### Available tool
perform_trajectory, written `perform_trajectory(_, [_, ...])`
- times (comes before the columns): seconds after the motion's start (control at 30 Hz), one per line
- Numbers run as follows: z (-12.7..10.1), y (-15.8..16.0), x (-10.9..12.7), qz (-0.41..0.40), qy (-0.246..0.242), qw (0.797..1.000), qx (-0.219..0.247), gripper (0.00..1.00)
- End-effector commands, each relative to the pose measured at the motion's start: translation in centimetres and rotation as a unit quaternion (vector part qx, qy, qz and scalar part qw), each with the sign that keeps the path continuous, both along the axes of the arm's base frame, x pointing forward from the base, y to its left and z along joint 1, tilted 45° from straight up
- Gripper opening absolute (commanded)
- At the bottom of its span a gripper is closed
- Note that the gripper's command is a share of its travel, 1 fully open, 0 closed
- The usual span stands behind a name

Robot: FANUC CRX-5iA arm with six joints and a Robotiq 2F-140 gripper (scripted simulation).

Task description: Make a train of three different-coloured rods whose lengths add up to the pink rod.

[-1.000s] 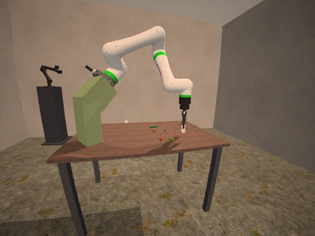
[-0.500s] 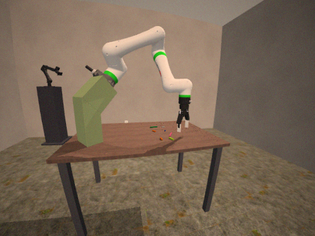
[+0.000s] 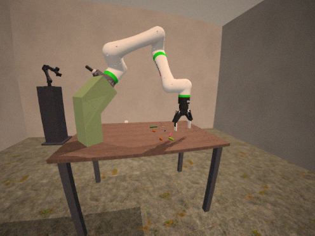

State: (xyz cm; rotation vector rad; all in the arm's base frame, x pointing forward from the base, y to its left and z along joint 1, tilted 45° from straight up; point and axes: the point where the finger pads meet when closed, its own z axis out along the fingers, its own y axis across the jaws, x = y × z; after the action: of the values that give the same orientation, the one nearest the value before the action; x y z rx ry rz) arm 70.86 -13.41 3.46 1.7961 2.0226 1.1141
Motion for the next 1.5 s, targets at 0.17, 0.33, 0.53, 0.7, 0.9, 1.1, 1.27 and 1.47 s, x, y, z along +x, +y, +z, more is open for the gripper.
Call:
perform_trajectory(0.17, [0.17,0.32,-0.03,-0.079,0.056,0.993,0.070,1.00])
perform_trajectory(0.33, [0.18,0.32,-0.03,-0.081,0.057,0.993,0.072,1.00])
perform_trajectory(0.53, [0.18,0.32,-0.03,-0.081,0.057,0.993,0.072,1.00])
perform_trajectory(0.7, [0.18,0.32,-0.03,-0.081,0.057,0.993,0.072,1.00])
perform_trajectory(0.9, [0.18,0.32,-0.03,-0.081,0.057,0.993,0.072,1.00])
perform_trajectory(1.1, [0.18,0.32,-0.03,-0.081,0.057,0.993,0.072,1.00])
perform_trajectory(1.27, [0.18,0.32,-0.03,-0.081,0.057,0.993,0.072,1.00])
perform_trajectory(1.47, [0.18,0.32,-0.03,-0.081,0.057,0.993,0.072,1.00])
